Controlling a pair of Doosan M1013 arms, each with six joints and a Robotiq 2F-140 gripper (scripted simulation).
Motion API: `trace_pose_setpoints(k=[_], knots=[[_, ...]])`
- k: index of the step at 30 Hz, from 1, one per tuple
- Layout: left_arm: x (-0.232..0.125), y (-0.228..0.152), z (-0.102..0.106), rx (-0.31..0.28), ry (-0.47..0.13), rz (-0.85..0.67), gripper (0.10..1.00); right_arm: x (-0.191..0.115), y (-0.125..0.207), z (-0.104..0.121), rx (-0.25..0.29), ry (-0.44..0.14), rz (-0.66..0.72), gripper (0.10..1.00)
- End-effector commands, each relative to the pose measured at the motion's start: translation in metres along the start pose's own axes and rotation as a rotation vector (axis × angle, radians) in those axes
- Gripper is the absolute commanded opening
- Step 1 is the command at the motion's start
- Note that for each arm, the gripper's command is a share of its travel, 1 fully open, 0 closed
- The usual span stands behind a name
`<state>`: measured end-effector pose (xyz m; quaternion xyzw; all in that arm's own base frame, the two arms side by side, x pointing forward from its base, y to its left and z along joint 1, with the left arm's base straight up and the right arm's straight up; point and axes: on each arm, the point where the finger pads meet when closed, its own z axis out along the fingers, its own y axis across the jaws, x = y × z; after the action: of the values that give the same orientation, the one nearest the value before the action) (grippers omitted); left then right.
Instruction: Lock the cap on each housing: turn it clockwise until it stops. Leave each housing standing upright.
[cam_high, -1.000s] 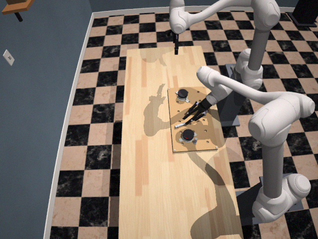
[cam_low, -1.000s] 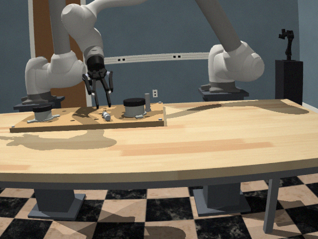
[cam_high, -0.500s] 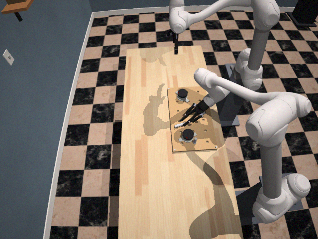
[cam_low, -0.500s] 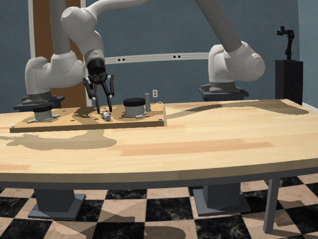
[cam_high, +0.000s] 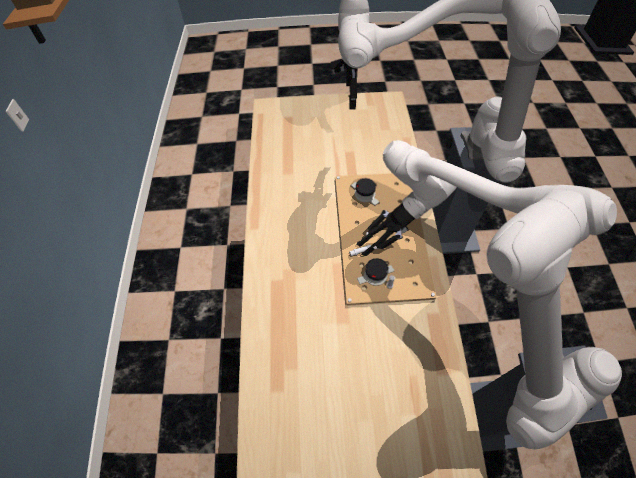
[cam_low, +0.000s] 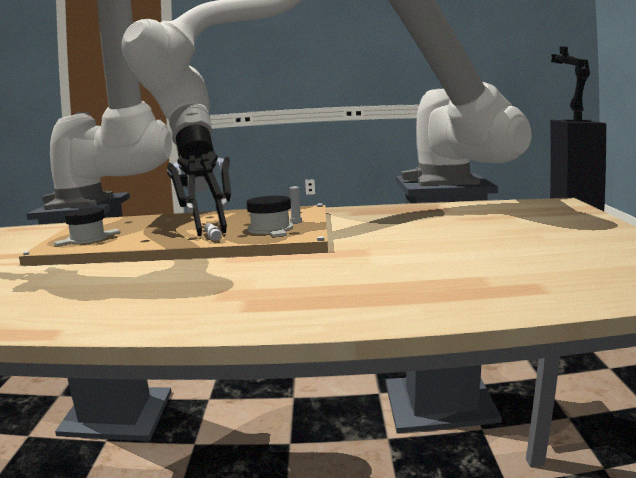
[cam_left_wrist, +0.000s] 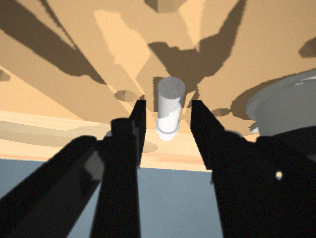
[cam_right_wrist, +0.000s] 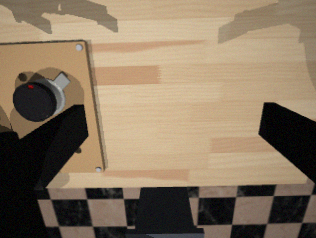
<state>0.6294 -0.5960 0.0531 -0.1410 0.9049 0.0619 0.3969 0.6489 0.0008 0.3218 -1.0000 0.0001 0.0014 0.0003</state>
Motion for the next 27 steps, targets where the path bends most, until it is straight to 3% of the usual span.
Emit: trace_pose_setpoints(k=[1, 11, 12, 27], knots=[[-0.0010, -0.0007, 0.0013, 0.002, -0.001, -0.001, 0.339, 0.0002, -0.0001, -0.0007, 0.000, 0.001, 0.000, 1.000], [-0.0010, -0.0004, -0.0007, 0.002, -0.001, -0.001, 0.339, 0.0002, -0.0001, -0.0007, 0.000, 0.001, 0.000, 1.000], [-0.0009, -0.0004, -0.0008, 0.002, -0.001, -0.001, 0.099, 0.0002, -0.0001, -0.0007, 0.000, 0.001, 0.000, 1.000], [-0.0022, -0.0004, -0.0020, 0.002, -0.001, -0.001, 0.099, 0.0002, -0.0001, -0.0007, 0.000, 0.001, 0.000, 1.000]])
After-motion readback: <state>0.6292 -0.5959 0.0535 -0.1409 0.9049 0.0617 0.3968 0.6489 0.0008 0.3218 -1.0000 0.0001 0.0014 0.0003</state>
